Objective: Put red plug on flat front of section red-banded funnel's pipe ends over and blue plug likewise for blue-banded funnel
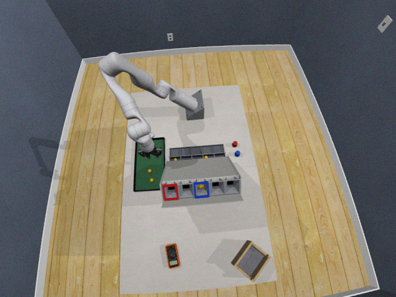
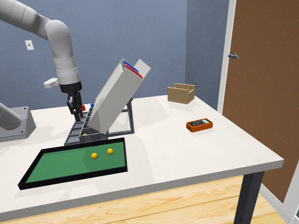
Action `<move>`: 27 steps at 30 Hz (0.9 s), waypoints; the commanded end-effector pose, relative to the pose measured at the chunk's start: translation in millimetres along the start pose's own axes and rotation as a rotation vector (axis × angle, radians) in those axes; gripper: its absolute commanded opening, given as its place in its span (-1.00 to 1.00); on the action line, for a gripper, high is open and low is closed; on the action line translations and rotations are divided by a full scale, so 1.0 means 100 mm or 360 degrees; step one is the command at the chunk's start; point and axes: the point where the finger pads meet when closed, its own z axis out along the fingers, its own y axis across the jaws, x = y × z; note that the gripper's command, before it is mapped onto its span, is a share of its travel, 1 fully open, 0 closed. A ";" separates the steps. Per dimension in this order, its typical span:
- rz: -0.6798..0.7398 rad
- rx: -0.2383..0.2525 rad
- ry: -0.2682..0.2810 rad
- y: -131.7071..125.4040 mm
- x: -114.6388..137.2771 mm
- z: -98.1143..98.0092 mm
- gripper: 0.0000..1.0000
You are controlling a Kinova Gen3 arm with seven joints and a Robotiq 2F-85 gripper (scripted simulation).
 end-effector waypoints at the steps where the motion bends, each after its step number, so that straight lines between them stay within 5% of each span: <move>1: 0.0037 -0.0033 0.0023 -0.23 -0.17 0.13 0.01; 7: 0.0037 -0.0033 0.0023 -0.23 -0.17 0.13 0.01; 8: 0.0041 -0.0029 0.0018 -0.60 -0.38 0.23 0.01; 24: 0.0041 -0.0029 0.0018 -0.60 -0.38 0.23 0.01; 25: 0.0041 -0.0029 0.0017 -0.59 -0.36 0.92 0.01; 27: 0.0041 -0.0029 0.0017 -0.59 -0.37 0.96 0.01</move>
